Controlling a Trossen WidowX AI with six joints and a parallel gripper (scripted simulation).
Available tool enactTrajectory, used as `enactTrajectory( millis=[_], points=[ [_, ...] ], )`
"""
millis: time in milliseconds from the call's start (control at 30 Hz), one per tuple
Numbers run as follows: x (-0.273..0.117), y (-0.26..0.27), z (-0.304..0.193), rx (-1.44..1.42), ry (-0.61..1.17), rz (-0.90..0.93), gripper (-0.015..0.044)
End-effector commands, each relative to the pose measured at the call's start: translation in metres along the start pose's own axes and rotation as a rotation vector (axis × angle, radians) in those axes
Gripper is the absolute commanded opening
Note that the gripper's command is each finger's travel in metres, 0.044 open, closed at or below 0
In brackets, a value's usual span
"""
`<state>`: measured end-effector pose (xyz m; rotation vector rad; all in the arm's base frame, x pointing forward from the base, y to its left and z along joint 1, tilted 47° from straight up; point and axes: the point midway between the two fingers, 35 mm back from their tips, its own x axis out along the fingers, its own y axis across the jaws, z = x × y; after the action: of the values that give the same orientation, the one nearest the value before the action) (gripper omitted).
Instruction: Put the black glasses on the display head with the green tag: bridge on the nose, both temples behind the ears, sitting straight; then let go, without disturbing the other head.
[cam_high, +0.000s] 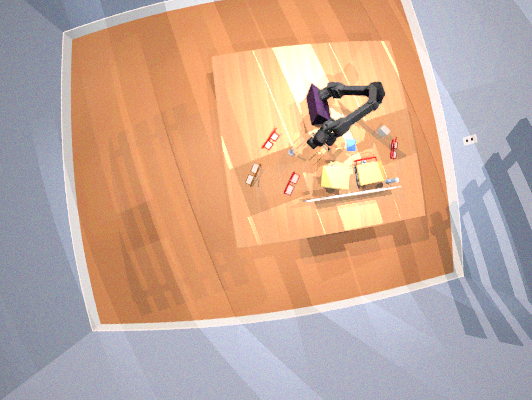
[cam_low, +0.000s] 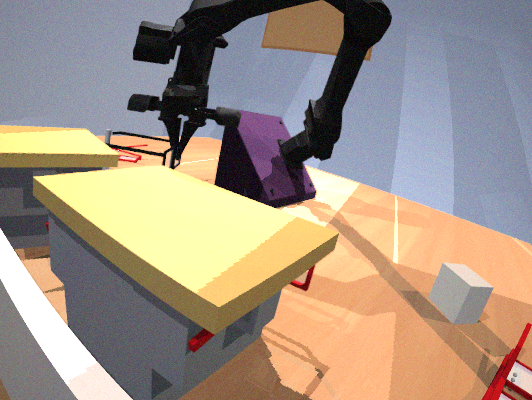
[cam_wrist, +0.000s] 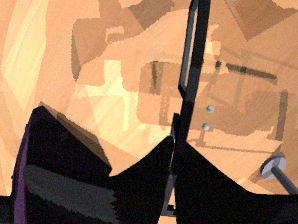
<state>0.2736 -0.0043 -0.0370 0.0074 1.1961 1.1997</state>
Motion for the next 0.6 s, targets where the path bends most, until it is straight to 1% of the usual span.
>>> enactTrajectory(
  millis=[0, 567],
  points=[
    [0.004, 0.001, 0.000, 0.005, -0.006, 0.003, 0.0000],
    [0.020, 0.002, 0.000, 0.004, -0.007, 0.004, 0.0000]
  ],
)
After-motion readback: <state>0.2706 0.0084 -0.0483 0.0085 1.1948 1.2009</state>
